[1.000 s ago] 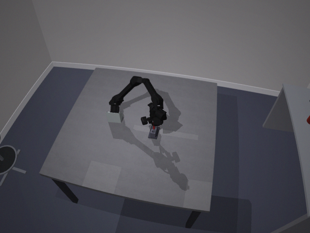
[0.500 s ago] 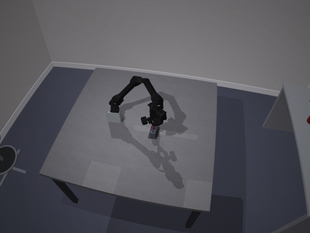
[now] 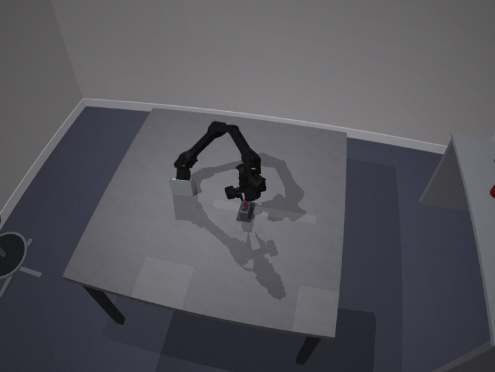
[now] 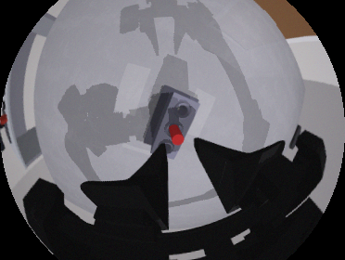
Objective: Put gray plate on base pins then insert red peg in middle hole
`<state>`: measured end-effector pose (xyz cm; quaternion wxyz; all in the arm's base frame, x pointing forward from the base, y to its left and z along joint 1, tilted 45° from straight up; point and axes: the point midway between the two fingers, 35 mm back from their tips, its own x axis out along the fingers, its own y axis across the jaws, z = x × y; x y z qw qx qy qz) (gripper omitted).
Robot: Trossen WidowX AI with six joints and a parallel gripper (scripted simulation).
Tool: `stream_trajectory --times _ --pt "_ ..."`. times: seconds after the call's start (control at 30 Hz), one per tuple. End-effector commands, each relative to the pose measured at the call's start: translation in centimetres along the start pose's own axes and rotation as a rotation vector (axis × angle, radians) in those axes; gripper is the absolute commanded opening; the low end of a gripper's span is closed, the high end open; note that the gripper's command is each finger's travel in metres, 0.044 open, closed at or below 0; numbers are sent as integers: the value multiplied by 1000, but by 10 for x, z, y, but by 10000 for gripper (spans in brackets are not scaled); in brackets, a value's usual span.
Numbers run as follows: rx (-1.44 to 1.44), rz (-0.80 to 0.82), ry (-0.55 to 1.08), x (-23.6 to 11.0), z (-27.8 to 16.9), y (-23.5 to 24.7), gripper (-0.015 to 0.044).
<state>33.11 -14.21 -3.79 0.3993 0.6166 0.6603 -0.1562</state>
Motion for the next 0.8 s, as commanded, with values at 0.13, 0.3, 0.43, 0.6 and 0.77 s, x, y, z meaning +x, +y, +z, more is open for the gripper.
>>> stream_trajectory --times 0.13,0.3,0.43,0.6,0.77 --pt "7 -1 5 -6 -1 -1 150" --pt "7 -1 5 -9 -1 -2 150" --pt "7 -1 5 -11 -2 -2 150" --pt "7 -1 5 -14 -2 -3 150" --pt "7 -1 5 -17 -2 -3 150"
